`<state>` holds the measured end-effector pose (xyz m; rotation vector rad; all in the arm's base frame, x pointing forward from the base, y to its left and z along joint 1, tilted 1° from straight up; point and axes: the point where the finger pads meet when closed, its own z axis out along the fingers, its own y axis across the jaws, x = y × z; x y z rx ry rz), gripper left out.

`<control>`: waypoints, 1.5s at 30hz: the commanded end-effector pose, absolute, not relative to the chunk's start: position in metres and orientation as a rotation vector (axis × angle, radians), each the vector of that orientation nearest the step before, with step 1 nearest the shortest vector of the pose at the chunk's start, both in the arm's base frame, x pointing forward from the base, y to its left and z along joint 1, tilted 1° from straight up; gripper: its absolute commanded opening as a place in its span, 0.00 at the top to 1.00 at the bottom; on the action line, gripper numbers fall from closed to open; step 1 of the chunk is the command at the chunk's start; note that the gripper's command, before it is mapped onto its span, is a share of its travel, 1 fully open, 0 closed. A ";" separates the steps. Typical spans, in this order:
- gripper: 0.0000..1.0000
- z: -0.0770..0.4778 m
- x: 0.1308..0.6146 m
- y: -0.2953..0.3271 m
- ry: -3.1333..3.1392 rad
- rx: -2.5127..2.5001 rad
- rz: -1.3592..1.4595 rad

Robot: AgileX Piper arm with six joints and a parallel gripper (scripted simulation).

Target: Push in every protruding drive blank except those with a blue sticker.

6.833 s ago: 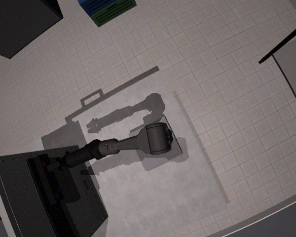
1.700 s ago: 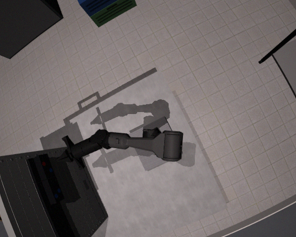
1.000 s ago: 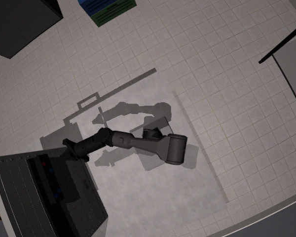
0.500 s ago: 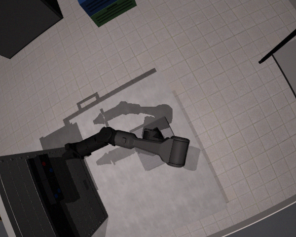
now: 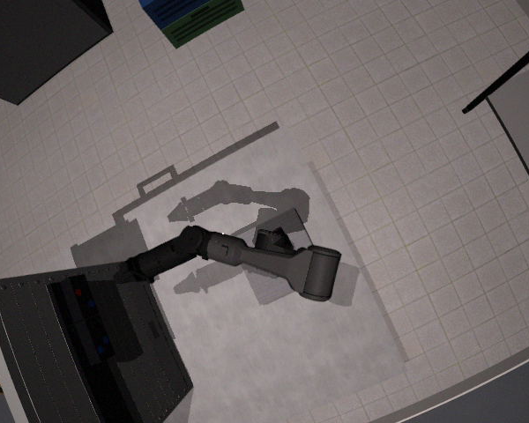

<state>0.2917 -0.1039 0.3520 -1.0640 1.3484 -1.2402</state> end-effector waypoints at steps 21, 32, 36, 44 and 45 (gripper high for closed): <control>1.00 0.351 0.288 -0.103 1.312 -1.153 -1.313; 1.00 0.350 0.288 -0.103 1.311 -1.156 -1.316; 1.00 0.350 0.288 -0.103 1.311 -1.156 -1.316; 1.00 0.350 0.288 -0.103 1.311 -1.156 -1.316; 1.00 0.351 0.290 -0.103 1.311 -1.156 -1.316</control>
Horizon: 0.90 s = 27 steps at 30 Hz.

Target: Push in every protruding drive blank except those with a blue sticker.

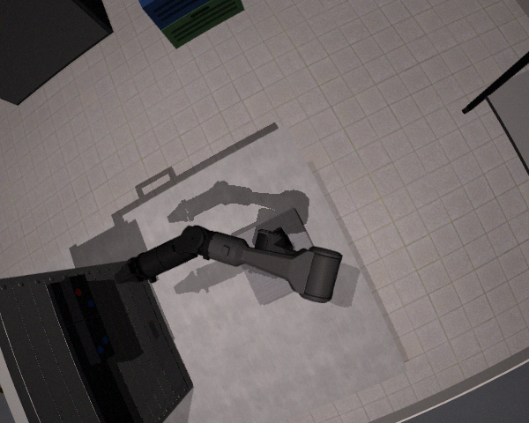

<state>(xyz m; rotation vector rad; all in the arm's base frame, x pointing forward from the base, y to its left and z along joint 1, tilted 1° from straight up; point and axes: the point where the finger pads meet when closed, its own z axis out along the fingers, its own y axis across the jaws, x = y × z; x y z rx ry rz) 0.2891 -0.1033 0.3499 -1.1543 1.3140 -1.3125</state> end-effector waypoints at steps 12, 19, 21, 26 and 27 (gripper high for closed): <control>1.00 0.351 0.336 -0.109 1.311 -1.156 -1.315; 1.00 0.351 0.355 -0.112 1.310 -1.156 -1.315; 1.00 0.351 0.370 -0.114 1.311 -1.156 -1.315; 1.00 0.350 0.392 -0.117 1.311 -1.156 -1.315; 1.00 0.350 0.398 -0.118 1.311 -1.156 -1.315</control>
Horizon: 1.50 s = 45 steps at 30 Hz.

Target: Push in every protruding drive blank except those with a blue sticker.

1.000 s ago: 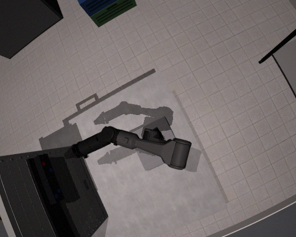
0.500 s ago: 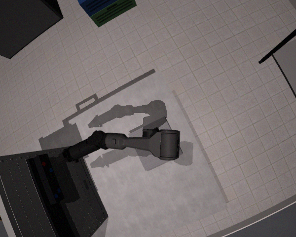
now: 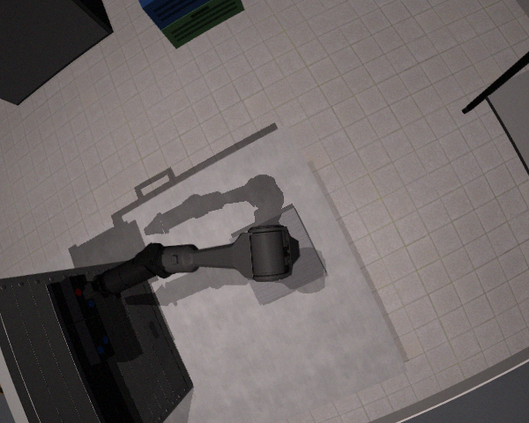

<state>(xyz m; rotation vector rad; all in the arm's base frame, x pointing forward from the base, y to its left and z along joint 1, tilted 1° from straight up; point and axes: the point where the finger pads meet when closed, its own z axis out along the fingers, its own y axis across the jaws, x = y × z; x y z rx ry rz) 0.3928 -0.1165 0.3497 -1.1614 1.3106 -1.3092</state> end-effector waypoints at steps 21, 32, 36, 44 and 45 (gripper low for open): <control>1.00 0.350 0.403 -0.119 1.311 -1.156 -1.315; 1.00 0.350 0.404 -0.120 1.311 -1.156 -1.315; 1.00 0.350 0.404 -0.120 1.311 -1.156 -1.315; 1.00 0.350 0.407 -0.120 1.311 -1.156 -1.315; 1.00 0.350 0.410 -0.121 1.311 -1.156 -1.315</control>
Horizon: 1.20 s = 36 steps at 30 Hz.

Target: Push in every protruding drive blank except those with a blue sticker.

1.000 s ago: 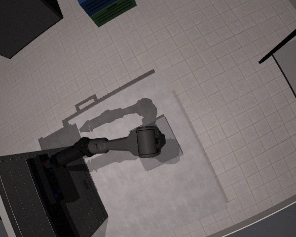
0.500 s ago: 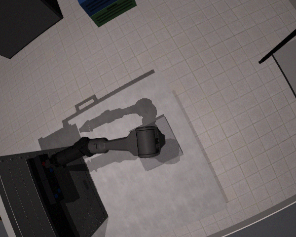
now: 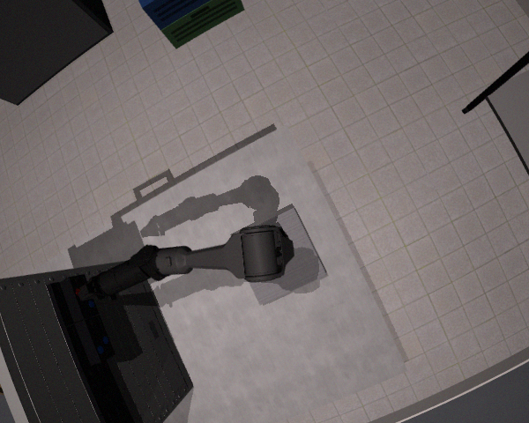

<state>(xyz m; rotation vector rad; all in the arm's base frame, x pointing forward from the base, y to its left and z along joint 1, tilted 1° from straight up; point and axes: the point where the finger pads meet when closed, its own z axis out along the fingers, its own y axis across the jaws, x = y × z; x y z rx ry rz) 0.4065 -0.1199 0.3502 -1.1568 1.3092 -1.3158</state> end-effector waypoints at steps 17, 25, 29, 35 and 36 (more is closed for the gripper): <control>1.00 0.350 0.419 -0.122 1.311 -1.156 -1.315; 1.00 0.349 0.423 -0.123 1.311 -1.156 -1.315; 1.00 0.349 0.423 -0.123 1.311 -1.156 -1.315; 1.00 0.349 0.431 -0.124 1.311 -1.156 -1.315; 1.00 0.348 0.432 -0.124 1.311 -1.156 -1.315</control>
